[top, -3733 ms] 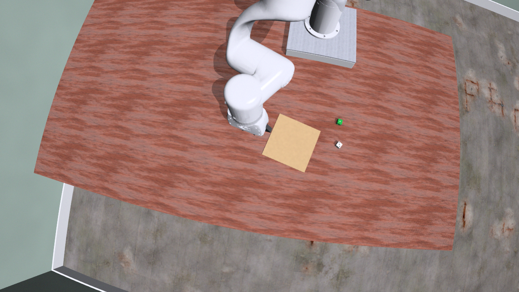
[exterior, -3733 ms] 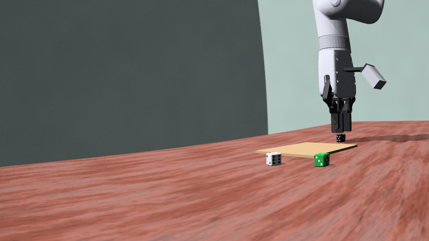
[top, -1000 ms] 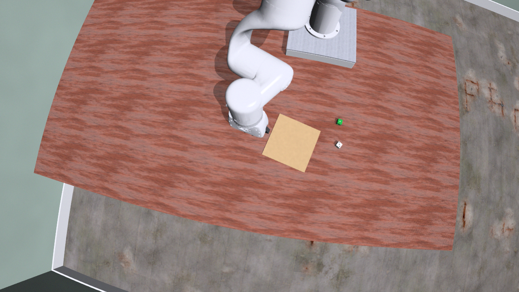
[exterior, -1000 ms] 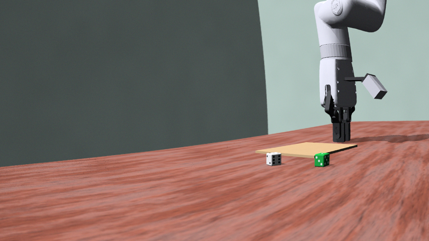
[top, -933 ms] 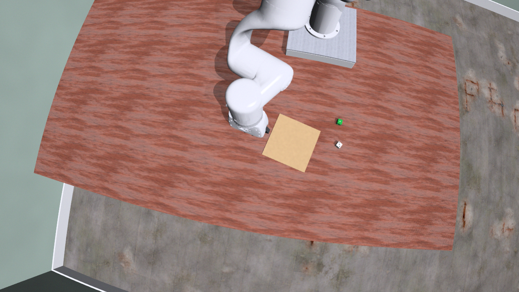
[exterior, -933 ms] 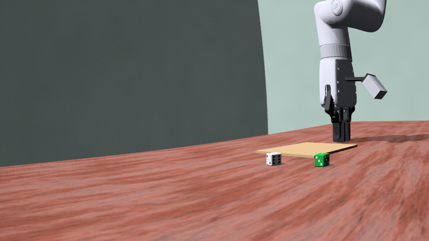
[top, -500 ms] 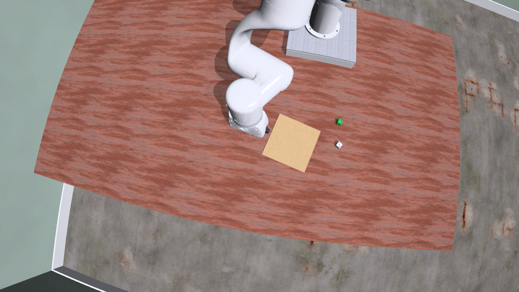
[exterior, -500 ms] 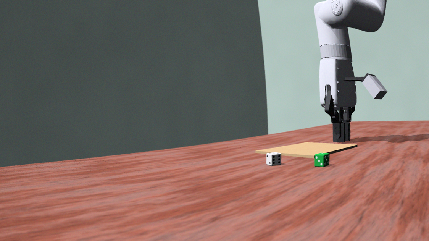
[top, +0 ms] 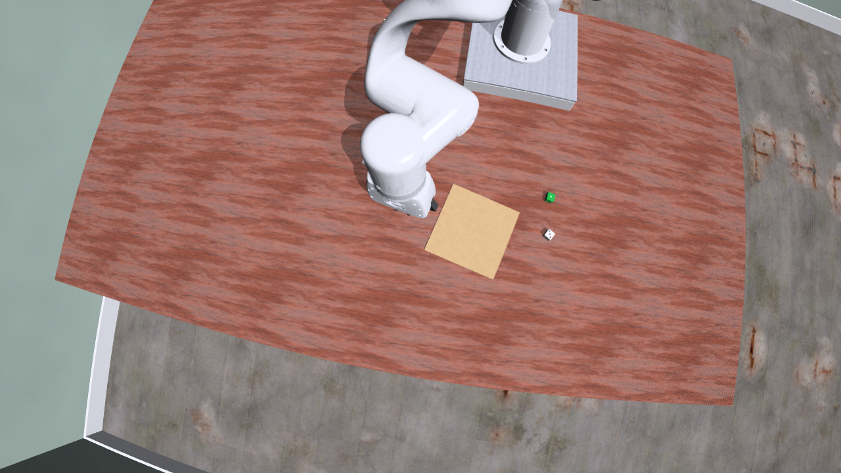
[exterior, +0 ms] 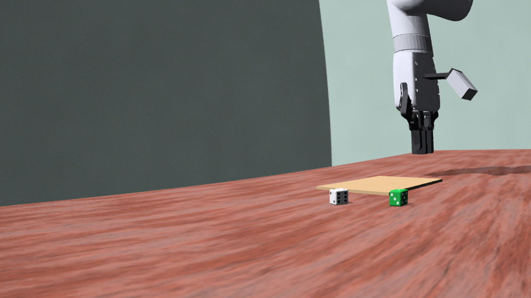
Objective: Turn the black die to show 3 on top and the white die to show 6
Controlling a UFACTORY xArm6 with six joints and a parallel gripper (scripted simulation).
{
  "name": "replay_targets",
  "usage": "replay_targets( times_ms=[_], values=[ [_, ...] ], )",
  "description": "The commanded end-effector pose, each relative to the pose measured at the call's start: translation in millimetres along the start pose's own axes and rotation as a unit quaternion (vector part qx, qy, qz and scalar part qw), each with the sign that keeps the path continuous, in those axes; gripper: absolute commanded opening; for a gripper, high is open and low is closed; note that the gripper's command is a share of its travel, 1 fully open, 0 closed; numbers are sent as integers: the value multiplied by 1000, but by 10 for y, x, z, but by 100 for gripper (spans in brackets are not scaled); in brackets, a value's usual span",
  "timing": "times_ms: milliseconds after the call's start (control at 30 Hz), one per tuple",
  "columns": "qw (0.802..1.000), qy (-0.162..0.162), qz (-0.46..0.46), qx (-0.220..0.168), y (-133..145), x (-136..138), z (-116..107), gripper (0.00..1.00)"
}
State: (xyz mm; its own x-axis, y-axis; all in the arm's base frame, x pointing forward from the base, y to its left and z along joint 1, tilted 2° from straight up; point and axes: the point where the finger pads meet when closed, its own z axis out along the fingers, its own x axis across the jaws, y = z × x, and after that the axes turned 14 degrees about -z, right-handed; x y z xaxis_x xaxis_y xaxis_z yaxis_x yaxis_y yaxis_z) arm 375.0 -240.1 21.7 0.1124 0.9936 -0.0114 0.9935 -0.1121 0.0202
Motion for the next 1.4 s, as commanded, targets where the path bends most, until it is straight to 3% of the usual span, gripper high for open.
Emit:
replay_targets(
  times_ms=[0,200,600,633,700,767,800,833,867,933,1000,1367],
  values=[
    [1000,-1,0,-3,15,-7,-377,11],
    [1000,-1,0,-3,14,-7,-634,11],
    [1000,-1,-1,-3,16,9,-651,11],
    [1000,-1,-3,-2,28,99,-655,11],
    [1000,-1,-18,-2,60,538,-671,11],
    [1000,-1,-18,-2,60,538,-671,11],
    [1000,-1,-27,-2,55,815,-680,11],
    [1000,-1,-27,-2,55,815,-680,11],
    [999,-1,-35,-3,34,1061,-686,11],
    [999,-1,-35,-3,34,1061,-686,11],
    [999,-1,-44,-3,-4,1315,-691,11],
    [999,-1,-45,-3,-7,1330,-691,11]
  ],
)
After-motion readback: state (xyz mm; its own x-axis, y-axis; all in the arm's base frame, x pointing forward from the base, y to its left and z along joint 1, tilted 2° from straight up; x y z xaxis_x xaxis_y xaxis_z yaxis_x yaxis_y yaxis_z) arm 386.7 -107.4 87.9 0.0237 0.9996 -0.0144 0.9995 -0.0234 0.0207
